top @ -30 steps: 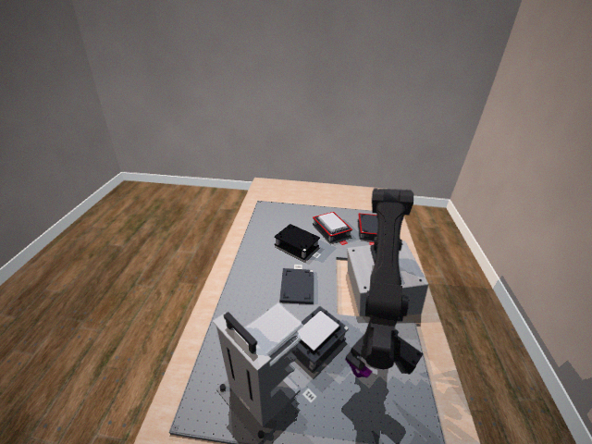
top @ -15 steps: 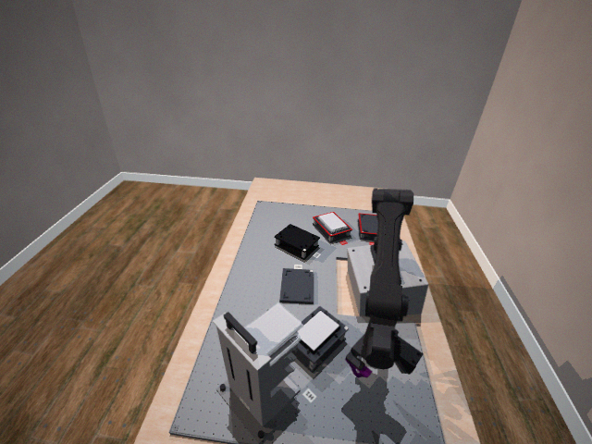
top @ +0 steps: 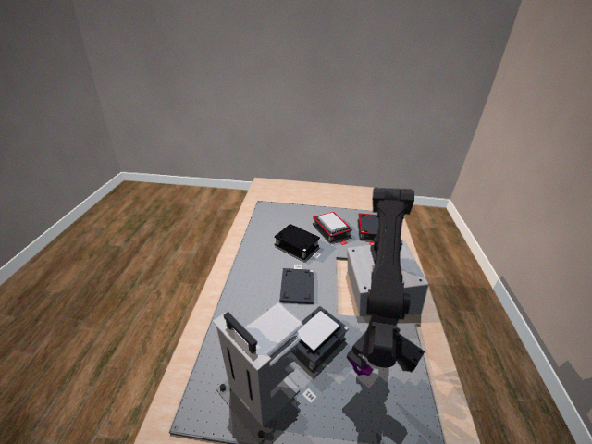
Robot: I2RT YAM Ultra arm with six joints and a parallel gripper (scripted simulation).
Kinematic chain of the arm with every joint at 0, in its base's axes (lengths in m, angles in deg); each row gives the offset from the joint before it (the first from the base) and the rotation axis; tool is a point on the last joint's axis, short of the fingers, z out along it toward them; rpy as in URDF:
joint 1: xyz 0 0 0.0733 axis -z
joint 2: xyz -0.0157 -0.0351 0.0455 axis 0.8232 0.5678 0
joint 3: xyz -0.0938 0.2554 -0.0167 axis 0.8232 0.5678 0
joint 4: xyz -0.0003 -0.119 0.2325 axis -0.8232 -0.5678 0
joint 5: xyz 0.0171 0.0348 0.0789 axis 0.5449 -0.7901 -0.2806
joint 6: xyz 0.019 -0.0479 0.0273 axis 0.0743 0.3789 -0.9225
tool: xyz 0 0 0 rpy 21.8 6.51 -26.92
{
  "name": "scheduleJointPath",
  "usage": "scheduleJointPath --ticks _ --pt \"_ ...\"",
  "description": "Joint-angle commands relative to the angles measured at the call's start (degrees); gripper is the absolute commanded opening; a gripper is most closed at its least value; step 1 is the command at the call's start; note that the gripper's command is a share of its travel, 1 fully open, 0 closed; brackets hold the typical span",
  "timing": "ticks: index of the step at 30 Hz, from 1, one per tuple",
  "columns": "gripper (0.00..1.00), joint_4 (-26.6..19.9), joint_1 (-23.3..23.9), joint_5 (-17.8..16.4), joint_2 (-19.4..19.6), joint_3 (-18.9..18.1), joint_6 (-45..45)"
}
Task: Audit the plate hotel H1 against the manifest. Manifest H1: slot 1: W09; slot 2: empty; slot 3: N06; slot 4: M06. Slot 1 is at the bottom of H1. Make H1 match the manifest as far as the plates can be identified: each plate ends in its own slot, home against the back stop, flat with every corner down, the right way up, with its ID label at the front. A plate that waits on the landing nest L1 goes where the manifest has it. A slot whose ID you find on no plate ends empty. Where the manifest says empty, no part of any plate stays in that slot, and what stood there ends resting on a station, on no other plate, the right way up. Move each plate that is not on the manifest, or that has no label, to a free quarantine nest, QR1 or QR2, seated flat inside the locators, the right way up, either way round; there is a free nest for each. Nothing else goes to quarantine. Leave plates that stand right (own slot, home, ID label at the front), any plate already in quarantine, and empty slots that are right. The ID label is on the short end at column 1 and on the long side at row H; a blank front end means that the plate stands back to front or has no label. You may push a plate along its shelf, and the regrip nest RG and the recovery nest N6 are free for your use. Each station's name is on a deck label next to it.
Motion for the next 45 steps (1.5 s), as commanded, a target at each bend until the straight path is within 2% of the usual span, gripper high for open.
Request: scheduleJointPath --ticks 1,16,29,45 --pt "1.00 -0.8 -0.1 -0.3 -1.7 -0.9 -0.2" --pt "1.00 -5.9 -0.7 -0.2 -3.7 -4.0 -0.8" --pt "1.00 -7.3 -0.8 -0.2 -4.1 -4.9 -1.0" --pt "1.00 -15.3 -1.7 -0.2 -6.0 -10.9 -1.8"
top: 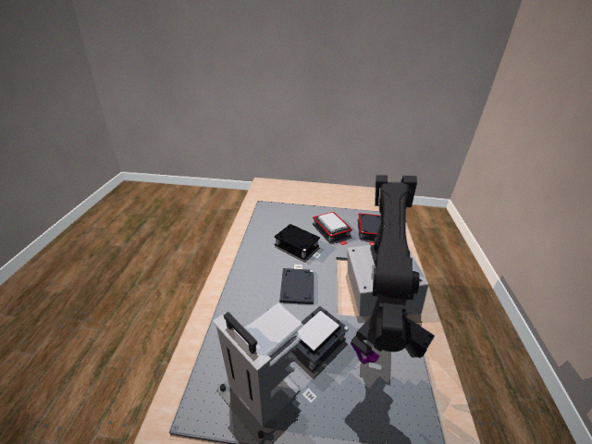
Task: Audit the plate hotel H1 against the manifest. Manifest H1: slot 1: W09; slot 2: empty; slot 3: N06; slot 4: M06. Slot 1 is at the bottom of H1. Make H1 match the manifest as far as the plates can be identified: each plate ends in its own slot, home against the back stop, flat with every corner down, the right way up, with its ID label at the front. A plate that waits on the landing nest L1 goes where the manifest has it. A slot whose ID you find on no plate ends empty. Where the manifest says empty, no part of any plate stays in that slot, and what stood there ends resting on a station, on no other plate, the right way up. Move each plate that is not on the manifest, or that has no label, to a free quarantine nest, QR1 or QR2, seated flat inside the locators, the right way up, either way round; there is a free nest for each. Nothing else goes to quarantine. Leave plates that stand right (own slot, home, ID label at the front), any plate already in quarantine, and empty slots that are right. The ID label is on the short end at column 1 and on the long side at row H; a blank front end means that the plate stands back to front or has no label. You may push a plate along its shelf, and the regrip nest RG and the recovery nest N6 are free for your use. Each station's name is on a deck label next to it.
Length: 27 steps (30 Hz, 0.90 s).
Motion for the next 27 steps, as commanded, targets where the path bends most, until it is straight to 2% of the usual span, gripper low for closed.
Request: scheduleJointPath --ticks 1,8,21,27 --pt "1.00 -2.6 -0.3 -0.2 -1.8 -2.0 -0.4" --pt "1.00 -5.5 -0.6 -0.2 -2.2 -4.5 -0.7" --pt "1.00 -13.4 -1.4 -0.1 -2.5 -11.9 -1.5" --pt "1.00 -13.4 -0.5 -0.2 -3.3 -11.3 -3.3"
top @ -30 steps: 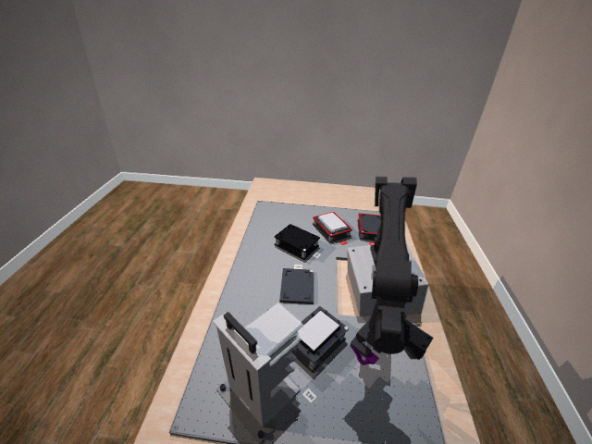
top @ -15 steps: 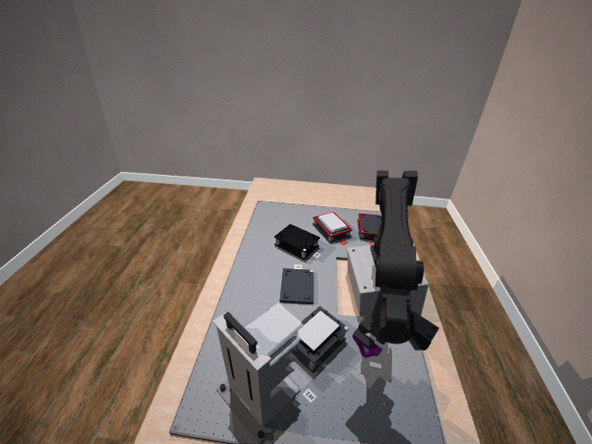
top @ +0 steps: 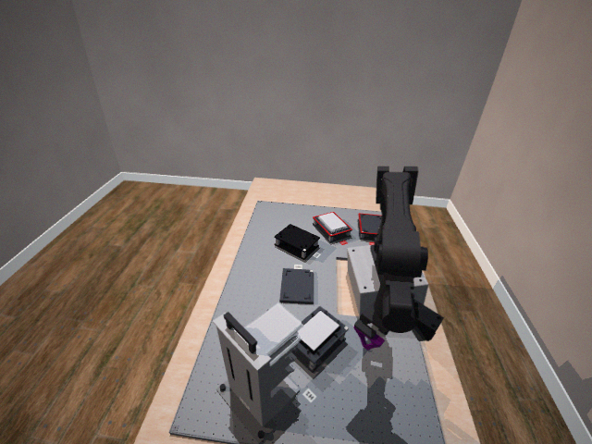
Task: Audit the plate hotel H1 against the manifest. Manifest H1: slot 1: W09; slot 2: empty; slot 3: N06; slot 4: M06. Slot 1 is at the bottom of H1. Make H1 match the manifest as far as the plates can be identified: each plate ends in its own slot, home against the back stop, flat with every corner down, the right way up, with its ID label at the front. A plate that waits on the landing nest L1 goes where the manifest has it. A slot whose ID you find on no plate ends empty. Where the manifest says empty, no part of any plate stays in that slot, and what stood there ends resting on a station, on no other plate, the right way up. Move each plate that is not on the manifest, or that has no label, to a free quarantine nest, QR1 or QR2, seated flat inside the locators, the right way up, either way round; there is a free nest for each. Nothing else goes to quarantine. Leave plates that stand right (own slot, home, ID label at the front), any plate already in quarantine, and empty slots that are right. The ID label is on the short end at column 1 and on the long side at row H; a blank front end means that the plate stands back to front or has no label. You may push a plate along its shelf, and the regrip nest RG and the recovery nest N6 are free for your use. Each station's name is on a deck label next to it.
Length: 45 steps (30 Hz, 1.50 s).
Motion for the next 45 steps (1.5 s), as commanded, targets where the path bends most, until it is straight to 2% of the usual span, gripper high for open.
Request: scheduleJointPath --ticks 1,12,25,45 --pt "1.00 -0.5 1.0 -0.1 -2.0 0.5 -2.4" --pt "1.00 0.7 6.3 -0.4 -6.1 5.0 -11.8" --pt "1.00 1.4 12.1 -0.8 -9.4 8.2 -20.7" --pt "1.00 1.9 22.5 -1.7 -13.0 11.0 -34.3"
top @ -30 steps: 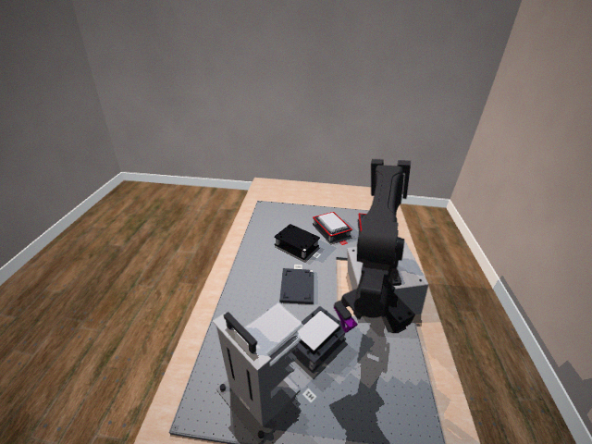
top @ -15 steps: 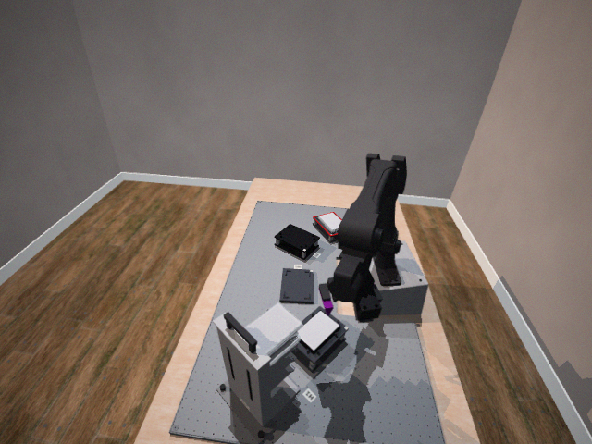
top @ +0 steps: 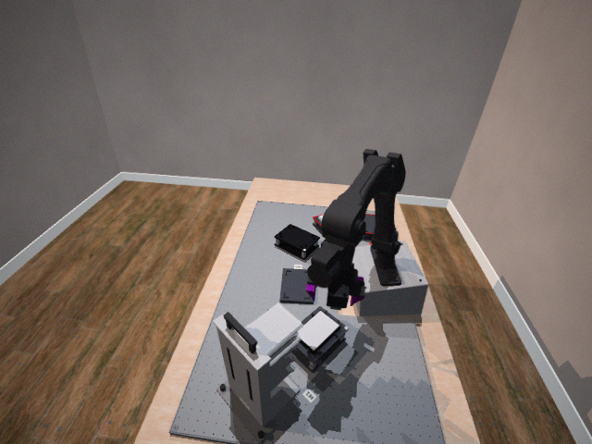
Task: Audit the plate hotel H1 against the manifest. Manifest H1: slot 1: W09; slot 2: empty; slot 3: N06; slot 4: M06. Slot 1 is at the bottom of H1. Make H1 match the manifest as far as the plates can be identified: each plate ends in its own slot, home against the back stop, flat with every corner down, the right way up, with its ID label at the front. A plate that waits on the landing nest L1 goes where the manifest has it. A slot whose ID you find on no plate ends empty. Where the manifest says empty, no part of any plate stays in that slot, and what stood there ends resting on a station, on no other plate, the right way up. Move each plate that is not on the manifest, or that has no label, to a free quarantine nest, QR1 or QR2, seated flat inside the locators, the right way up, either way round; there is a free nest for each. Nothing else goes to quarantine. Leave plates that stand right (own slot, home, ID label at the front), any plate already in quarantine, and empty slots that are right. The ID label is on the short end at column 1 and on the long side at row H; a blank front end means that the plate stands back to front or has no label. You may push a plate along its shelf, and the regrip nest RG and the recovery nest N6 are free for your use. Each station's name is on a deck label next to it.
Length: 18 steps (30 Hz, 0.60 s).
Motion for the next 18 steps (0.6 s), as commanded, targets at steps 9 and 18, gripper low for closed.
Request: scheduleJointPath --ticks 9,18 --pt "1.00 0.2 5.0 -0.9 -2.4 0.0 -8.3" --pt "1.00 0.2 6.2 -1.0 -2.5 0.0 -19.1"
